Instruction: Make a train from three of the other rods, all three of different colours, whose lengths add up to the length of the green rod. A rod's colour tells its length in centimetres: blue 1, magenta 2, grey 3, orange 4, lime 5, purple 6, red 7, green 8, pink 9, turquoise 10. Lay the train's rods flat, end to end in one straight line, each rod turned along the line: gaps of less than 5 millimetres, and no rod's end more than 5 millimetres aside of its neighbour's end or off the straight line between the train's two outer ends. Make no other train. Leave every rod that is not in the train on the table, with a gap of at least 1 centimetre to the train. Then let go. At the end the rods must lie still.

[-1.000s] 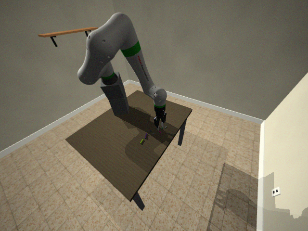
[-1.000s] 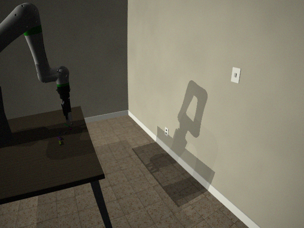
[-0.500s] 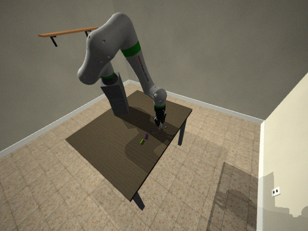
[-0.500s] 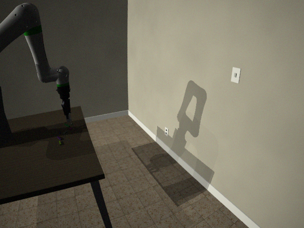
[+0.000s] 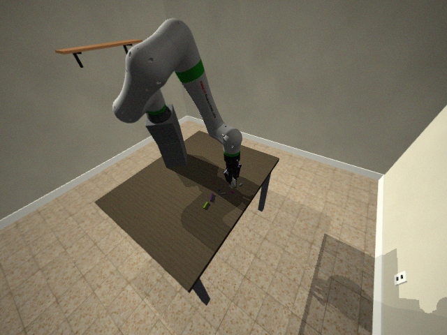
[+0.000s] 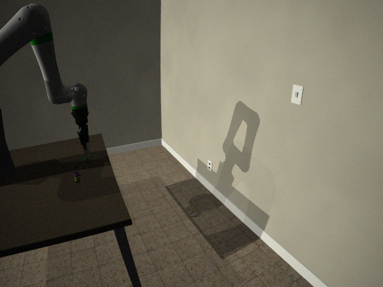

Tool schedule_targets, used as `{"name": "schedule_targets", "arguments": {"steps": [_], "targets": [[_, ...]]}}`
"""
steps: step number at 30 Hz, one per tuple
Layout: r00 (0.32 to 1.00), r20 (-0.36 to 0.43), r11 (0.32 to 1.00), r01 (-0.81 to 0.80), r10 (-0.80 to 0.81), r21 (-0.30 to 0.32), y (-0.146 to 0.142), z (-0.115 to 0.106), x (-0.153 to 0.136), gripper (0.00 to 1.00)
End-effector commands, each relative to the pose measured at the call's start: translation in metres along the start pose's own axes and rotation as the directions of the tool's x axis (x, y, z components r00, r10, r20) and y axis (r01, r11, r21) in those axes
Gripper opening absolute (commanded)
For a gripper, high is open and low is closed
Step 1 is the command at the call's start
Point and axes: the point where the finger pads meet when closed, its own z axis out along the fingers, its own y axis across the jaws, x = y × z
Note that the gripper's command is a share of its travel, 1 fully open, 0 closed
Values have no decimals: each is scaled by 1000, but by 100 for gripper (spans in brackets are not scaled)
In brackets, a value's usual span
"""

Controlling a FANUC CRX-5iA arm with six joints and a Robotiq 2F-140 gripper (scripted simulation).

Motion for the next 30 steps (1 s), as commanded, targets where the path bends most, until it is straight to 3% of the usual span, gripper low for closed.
{"name": "schedule_targets", "arguments": {"steps": [1,30], "targets": [[1000,0,1000,0,0,0,0,1,0,15],[1000,-1,1000,0,0,-1,0,32,1,15]]}}
